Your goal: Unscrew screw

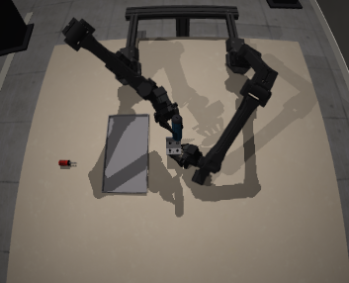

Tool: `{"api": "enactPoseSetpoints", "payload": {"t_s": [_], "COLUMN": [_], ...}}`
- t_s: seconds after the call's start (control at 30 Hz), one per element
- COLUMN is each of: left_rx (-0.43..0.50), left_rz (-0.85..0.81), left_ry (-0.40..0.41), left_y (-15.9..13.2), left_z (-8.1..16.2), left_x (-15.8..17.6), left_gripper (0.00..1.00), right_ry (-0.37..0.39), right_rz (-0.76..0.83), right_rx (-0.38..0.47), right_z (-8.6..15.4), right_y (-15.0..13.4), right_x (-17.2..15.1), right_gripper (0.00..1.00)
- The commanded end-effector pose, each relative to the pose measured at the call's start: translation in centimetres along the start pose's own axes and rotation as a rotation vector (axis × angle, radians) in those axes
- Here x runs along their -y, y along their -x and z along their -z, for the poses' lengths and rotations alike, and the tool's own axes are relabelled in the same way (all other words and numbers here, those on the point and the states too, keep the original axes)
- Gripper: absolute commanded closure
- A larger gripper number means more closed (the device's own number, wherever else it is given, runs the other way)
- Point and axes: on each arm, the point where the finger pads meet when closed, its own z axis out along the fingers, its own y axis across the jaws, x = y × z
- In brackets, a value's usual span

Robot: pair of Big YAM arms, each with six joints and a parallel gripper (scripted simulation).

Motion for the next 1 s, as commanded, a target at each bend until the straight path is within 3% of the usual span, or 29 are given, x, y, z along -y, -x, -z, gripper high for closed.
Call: {"api": "enactPoseSetpoints", "payload": {"t_s": [0.0, 0.97], "left_rx": [-0.003, -0.003], "left_rz": [-0.026, -0.026], "left_ry": [0.015, 0.015], "left_y": [0.7, 0.7], "left_z": [0.4, 0.4], "left_x": [-1.0, -1.0], "left_gripper": [0.41, 0.41], "right_ry": [-0.033, -0.021], "right_rz": [-0.027, -0.026], "right_rx": [0.067, 0.059], "right_z": [-1.7, -0.6], "right_y": [2.0, 1.1], "right_x": [1.1, 0.7], "right_gripper": [0.58, 0.58]}}
